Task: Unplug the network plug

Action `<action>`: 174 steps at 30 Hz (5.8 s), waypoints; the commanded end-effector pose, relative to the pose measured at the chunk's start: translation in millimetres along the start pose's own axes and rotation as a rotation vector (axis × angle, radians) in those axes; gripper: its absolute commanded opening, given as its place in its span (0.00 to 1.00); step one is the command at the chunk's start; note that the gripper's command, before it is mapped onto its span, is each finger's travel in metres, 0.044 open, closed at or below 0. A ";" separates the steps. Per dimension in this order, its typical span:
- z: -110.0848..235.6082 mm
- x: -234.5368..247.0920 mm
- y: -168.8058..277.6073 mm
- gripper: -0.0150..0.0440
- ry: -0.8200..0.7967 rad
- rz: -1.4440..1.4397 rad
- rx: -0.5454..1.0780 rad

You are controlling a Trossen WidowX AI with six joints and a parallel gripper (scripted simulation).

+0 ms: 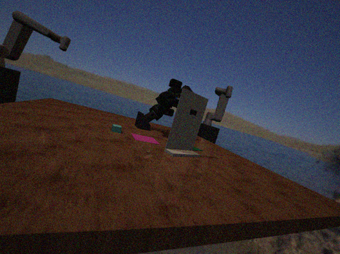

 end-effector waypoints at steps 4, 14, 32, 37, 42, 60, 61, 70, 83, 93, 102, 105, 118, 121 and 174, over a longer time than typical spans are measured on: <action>7.7 -13.0 -5.1 0.25 0.002 0.003 -0.013; -5.1 -7.9 16.6 0.25 -0.114 0.011 0.100; -19.2 7.5 55.4 0.25 -0.388 0.011 0.280; -20.4 12.3 63.8 0.25 -0.467 0.002 0.316; -20.7 17.3 71.0 0.25 -0.546 -0.011 0.345; -16.3 32.6 87.9 0.25 -0.827 -0.074 0.397; -15.9 33.3 88.5 0.25 -0.843 -0.078 0.398; -14.9 36.0 89.9 0.25 -0.879 -0.091 0.399; -16.8 54.4 95.5 0.25 -0.880 -0.091 0.400; -17.2 68.6 99.0 0.25 -0.880 -0.091 0.400; -16.6 81.1 101.3 0.25 -0.880 -0.092 0.399; -16.3 85.2 102.0 0.25 -0.880 -0.093 0.398; -15.4 93.9 102.9 0.25 -0.879 -0.094 0.397; -16.1 94.4 102.2 0.25 -0.879 -0.094 0.397; 0.4 71.7 94.6 0.52 -0.880 -0.093 0.398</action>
Point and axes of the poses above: the point midway between the two fingers, 35 mm back from their tips, its own z axis back along the fingers, its own x axis across the jaws, y = z × x, the point moved 8 cm from there along z, back along the fingers, and after that the axes turned 13 degrees about -z, right-handed, at the moved point
